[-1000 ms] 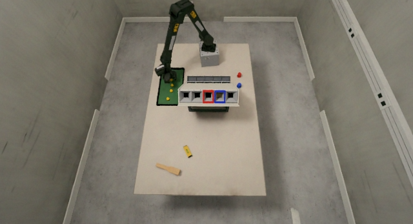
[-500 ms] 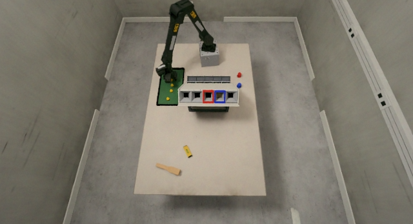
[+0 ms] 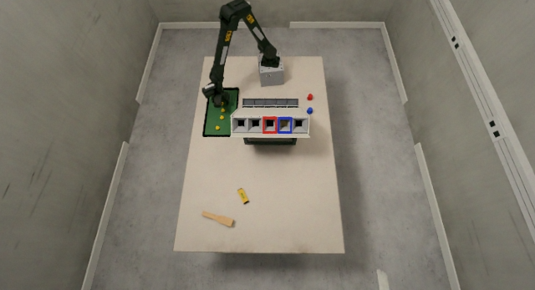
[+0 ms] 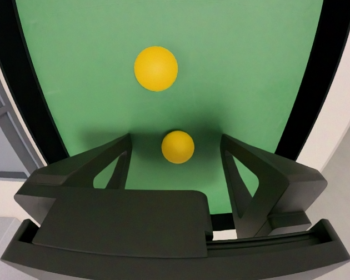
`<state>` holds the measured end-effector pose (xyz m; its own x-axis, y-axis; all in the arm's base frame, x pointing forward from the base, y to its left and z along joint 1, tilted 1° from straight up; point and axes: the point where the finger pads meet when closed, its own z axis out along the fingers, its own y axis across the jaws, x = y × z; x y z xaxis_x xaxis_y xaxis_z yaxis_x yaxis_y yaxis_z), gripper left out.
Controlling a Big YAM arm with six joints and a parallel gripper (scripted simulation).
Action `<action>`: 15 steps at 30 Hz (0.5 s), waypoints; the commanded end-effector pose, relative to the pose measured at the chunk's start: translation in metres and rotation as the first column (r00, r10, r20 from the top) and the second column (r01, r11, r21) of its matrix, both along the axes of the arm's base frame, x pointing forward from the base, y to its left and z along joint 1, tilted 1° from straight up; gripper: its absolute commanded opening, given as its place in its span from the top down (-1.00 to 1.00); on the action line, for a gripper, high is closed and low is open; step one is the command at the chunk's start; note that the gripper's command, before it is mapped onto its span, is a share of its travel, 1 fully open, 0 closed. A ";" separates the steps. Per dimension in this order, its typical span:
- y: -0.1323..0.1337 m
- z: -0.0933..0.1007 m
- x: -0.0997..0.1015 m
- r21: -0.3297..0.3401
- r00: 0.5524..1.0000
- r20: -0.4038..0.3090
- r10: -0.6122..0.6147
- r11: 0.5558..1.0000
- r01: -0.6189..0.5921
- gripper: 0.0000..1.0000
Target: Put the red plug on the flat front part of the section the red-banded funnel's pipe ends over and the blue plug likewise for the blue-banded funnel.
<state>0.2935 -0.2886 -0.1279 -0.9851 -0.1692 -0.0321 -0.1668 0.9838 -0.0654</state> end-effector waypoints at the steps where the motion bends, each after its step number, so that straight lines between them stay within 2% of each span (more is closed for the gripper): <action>1: -0.003 -0.006 -0.003 -0.001 1.000 0.003 0.000 1.000 0.000 -0.60; 15: -0.003 -0.005 -0.003 -0.008 1.000 0.010 0.000 1.000 0.000 -0.60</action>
<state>0.2931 -0.2887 -0.1284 -0.9849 -0.1696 -0.0346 -0.1669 0.9836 -0.0690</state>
